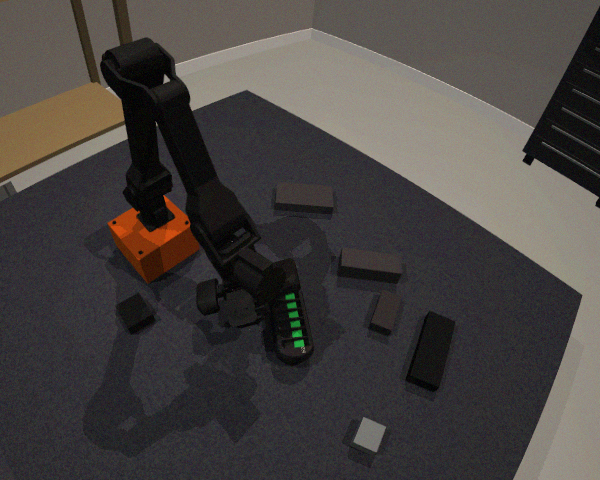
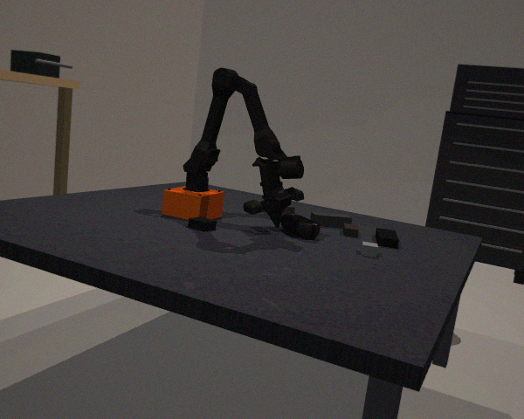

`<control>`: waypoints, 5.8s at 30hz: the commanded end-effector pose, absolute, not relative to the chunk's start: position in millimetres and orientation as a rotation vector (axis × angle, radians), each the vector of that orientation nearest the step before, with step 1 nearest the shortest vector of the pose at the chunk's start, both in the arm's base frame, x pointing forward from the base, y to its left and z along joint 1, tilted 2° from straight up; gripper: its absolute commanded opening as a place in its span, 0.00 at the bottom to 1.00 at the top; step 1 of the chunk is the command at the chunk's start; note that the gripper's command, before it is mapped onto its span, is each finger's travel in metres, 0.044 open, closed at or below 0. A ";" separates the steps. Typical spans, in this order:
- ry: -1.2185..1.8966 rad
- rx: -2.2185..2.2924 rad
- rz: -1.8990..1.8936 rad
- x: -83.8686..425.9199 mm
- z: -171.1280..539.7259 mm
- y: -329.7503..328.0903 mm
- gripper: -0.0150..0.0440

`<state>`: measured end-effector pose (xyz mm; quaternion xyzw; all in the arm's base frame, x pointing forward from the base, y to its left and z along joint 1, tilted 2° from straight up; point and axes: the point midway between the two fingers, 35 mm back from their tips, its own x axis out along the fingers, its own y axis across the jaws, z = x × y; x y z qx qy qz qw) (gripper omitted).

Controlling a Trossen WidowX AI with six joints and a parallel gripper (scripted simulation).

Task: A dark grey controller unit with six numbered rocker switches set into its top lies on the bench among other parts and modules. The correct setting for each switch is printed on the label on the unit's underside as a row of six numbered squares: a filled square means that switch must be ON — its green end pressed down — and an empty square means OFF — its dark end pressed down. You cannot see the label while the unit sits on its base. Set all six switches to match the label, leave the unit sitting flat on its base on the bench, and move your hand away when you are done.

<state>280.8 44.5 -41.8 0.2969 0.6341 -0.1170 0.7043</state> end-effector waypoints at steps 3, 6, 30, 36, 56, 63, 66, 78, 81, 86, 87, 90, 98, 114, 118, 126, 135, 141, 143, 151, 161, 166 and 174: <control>1.411 0.666 -0.268 279.9 -46.4 44.2 0.25; 1.411 0.666 -0.268 280.4 -46.4 44.8 0.25; 1.410 0.666 -0.267 285.8 -46.5 52.5 0.25; 1.410 0.667 -0.267 287.1 -46.6 54.4 0.25; 1.410 0.667 -0.267 292.0 -46.7 63.4 0.25; 1.410 0.667 -0.267 292.1 -46.7 63.4 0.25; 1.410 0.667 -0.267 292.2 -46.7 63.5 0.25; 1.410 0.667 -0.267 292.3 -46.7 63.5 0.25; 1.410 0.667 -0.267 292.3 -46.7 63.5 0.25; 1.410 0.667 -0.267 292.3 -46.7 63.5 0.25; 1.410 0.667 -0.267 292.3 -46.7 63.5 0.25; 1.410 0.667 -0.267 292.4 -46.7 63.6 0.25; 1.410 0.667 -0.267 292.4 -46.7 63.6 0.25; 1.410 0.667 -0.267 292.5 -46.7 63.6 0.25; 1.410 0.667 -0.267 292.6 -46.7 63.7 0.25; 1.410 0.667 -0.267 292.6 -46.7 63.8 0.25; 1.409 0.666 -0.268 280.0 7.0 45.7 0.25; 1.414 0.614 -0.327 286.9 12.3 55.5 0.43; 1.410 0.570 -0.374 292.2 17.4 64.5 0.52; 1.331 0.412 -0.516 307.4 41.6 103.2 0.88; 1.330 0.409 -0.520 308.1 36.5 104.2 1.00; 1.331 0.409 -0.520 308.6 28.4 104.2 1.00; 1.333 0.410 -0.522 309.0 15.5 104.0 1.00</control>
